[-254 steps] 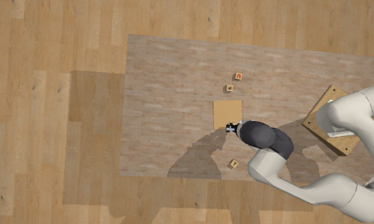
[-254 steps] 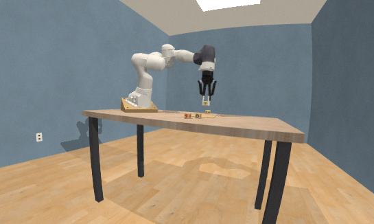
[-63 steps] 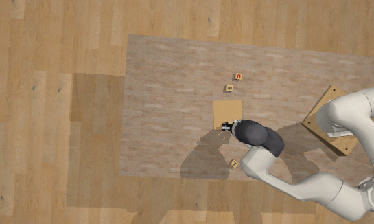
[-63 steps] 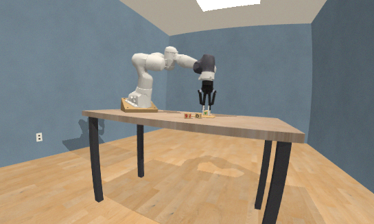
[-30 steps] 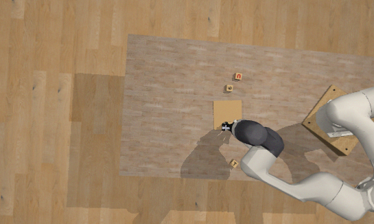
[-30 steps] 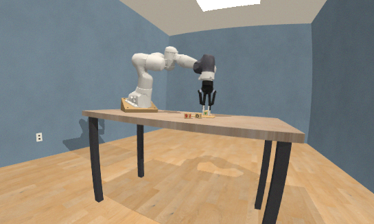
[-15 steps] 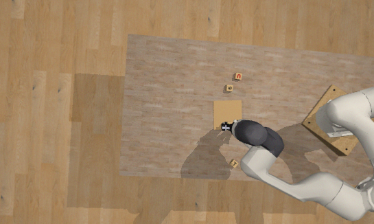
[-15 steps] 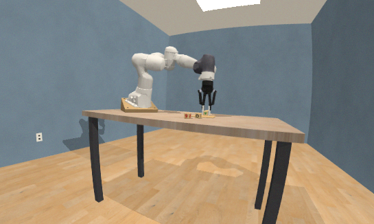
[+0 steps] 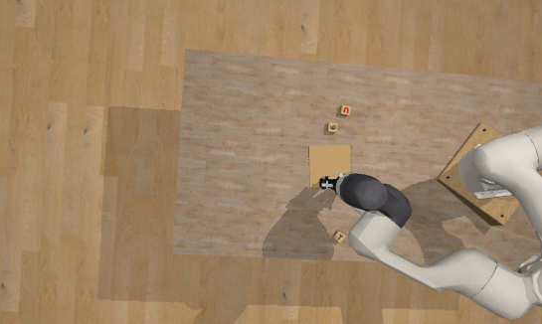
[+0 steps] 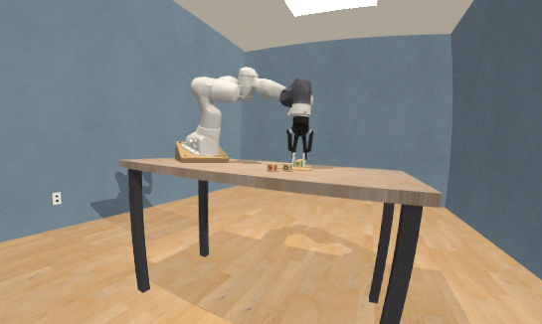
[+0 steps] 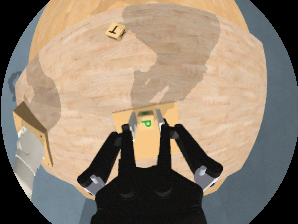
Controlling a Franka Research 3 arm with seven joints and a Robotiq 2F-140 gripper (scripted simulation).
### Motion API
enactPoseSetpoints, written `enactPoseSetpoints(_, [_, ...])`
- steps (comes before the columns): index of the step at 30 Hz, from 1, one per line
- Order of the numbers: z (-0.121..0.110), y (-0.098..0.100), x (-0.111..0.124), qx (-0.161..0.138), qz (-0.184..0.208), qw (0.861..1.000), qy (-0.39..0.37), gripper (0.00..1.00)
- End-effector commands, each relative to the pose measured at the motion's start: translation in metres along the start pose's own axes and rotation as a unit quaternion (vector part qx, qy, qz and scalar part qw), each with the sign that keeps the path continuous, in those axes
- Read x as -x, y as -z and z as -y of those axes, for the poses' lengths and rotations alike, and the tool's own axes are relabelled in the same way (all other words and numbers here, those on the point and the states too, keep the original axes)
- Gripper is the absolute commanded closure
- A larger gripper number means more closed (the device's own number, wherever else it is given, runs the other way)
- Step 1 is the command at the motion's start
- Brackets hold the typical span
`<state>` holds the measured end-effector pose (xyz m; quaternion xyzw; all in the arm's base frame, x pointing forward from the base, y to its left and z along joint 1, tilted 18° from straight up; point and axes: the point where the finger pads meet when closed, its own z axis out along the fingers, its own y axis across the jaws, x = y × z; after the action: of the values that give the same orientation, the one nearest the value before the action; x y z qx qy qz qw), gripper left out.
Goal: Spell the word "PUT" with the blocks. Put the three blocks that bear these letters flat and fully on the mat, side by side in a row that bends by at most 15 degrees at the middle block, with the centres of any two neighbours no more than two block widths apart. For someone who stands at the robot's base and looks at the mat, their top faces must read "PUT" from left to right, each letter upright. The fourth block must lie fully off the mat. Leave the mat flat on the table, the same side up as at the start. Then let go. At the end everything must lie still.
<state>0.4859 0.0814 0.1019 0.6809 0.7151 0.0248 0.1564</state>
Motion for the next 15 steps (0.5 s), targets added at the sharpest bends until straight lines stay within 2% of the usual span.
enactPoseSetpoints(1, [-0.002, 0.0, 0.0, 0.002, 0.0, 1.0, 0.001, 0.72])
enactPoseSetpoints(11, [-0.002, 0.018, 0.0, 0.002, 0.0, 1.0, 0.001, 0.72])
enactPoseSetpoints(15, [-0.001, 0.038, 0.0, 0.002, 0.0, 1.0, 0.001, 0.72])
